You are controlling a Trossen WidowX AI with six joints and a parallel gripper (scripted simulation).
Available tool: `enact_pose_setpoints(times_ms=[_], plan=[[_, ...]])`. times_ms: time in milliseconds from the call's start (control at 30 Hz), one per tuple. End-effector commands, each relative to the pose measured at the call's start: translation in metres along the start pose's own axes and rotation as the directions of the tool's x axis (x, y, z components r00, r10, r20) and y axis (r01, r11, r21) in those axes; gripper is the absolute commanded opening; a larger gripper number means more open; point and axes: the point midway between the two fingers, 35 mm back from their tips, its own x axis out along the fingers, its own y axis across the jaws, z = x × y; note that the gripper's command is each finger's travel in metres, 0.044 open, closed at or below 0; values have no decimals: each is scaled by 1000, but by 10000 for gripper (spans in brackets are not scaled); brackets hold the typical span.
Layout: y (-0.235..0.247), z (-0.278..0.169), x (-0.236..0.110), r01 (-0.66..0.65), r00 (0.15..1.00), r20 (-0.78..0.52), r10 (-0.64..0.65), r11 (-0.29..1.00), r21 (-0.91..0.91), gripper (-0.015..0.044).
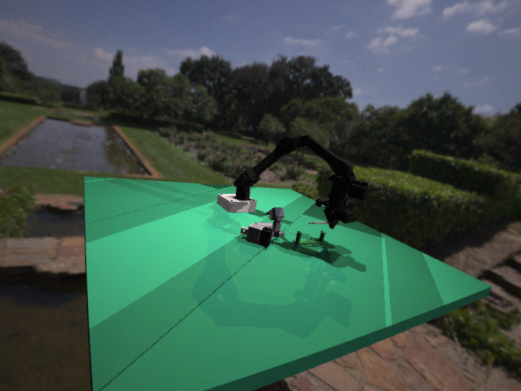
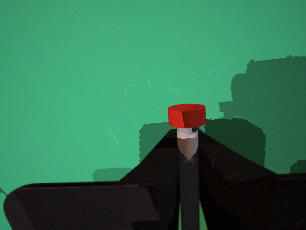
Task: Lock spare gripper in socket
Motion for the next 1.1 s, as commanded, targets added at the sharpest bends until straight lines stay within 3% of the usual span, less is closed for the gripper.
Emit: enact_pose_setpoints(times_ms=[0, 900, 1067], plan=[[-1, -1, 5, 1, 1000, 1, -1, 1000, -5, 0], [-3, -6, 34, -7, 1000, -4, 7, 1000, -4, 0], [-2, -6, 34, -9, 1000, -5, 9, 1000, 1, 131]])
